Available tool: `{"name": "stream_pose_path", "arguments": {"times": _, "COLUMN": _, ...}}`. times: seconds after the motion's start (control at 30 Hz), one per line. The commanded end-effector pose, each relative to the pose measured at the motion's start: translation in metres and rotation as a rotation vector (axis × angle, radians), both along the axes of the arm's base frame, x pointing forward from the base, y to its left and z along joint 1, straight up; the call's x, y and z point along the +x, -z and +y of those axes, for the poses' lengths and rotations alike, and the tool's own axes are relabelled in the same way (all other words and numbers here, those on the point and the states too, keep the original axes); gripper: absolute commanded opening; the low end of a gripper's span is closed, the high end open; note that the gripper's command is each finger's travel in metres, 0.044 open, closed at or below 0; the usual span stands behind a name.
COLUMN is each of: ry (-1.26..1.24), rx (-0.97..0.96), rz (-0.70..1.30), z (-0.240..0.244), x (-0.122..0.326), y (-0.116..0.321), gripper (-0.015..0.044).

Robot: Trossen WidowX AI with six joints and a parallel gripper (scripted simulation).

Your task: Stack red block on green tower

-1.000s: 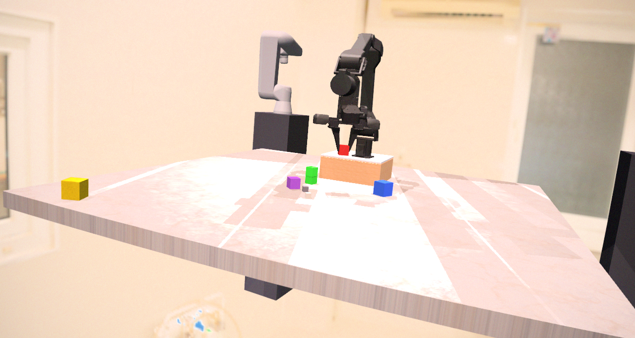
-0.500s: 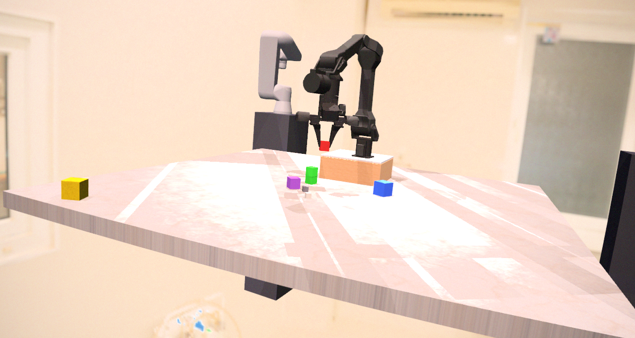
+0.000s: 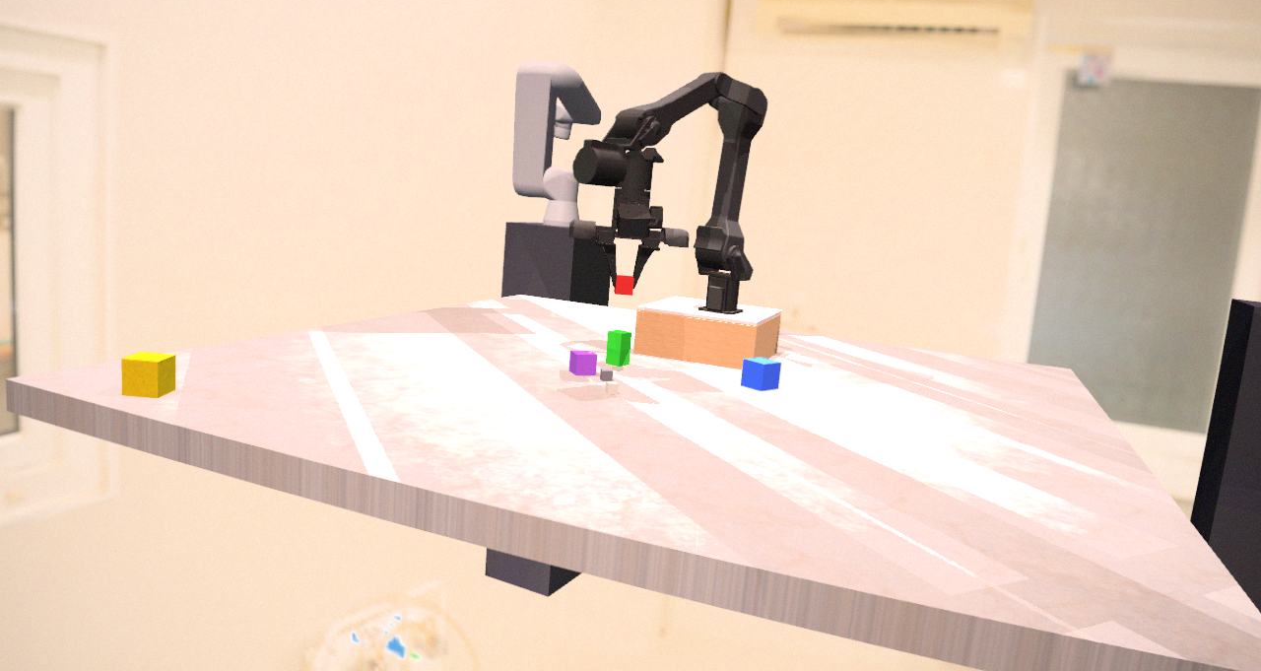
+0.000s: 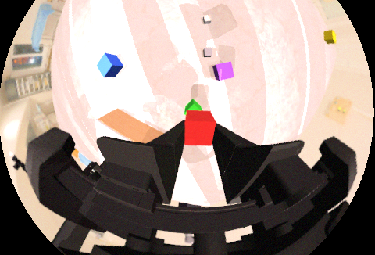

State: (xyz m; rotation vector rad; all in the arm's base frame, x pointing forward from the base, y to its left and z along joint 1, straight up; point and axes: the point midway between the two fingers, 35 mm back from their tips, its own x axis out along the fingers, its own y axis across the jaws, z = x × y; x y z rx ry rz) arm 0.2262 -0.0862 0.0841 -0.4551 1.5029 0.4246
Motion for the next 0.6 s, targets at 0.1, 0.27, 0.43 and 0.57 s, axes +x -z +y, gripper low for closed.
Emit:
{"name": "stream_pose_path", "arguments": {"times": 0.1, "ry": -0.005, "rx": 0.005, "rz": 0.007, "z": -0.009, "x": -0.013, "y": 0.004, "gripper": 0.0000}}
{"name": "stream_pose_path", "arguments": {"times": 0.27, "ry": -0.005, "rx": 0.005, "rz": 0.007, "z": -0.009, "x": -0.012, "y": 0.024, "gripper": 0.0000}}
{"name": "stream_pose_path", "arguments": {"times": 0.43, "ry": -0.005, "rx": 0.005, "rz": 0.007, "z": -0.008, "x": -0.013, "y": 0.035, "gripper": 0.0000}}
{"name": "stream_pose_path", "arguments": {"times": 0.57, "ry": -0.005, "rx": 0.005, "rz": 0.007, "z": -0.008, "x": -0.013, "y": 0.040, "gripper": 0.0000}}
